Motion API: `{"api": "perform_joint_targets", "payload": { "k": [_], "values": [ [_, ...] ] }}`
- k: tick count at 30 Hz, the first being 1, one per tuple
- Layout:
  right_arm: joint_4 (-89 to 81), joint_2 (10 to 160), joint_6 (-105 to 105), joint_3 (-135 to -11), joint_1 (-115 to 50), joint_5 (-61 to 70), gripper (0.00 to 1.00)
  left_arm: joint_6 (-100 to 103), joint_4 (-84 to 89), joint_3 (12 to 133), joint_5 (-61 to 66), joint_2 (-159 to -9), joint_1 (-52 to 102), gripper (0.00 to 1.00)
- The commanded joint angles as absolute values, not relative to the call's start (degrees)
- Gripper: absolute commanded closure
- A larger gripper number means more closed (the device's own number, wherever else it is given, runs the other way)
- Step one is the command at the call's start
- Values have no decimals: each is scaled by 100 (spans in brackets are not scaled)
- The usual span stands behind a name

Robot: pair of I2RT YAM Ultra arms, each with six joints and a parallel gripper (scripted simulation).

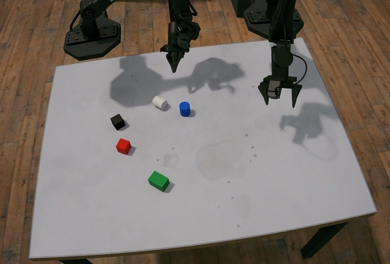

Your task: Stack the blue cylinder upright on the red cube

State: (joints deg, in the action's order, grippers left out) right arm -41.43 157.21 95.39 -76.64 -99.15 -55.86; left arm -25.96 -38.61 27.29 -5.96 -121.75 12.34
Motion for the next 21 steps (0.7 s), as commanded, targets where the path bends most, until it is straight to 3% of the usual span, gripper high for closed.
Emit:
{"api": "perform_joint_targets", "payload": {
  "k": [1, 9, 21],
  "values": [
    [-4058, 15680, 9455, -7674, -9916, -5522, 88, -2595, -3886, 2741, -596, -12139, 1234, 0],
    [-3409, 15453, 7838, -7456, -9162, -4385, 0, -2595, -3886, 2741, -596, -12139, 1234, 0],
    [-2078, 14825, 5057, -6763, -7422, -2692, 0, -2595, -3886, 2741, -596, -12139, 1234, 0]
  ]
}}
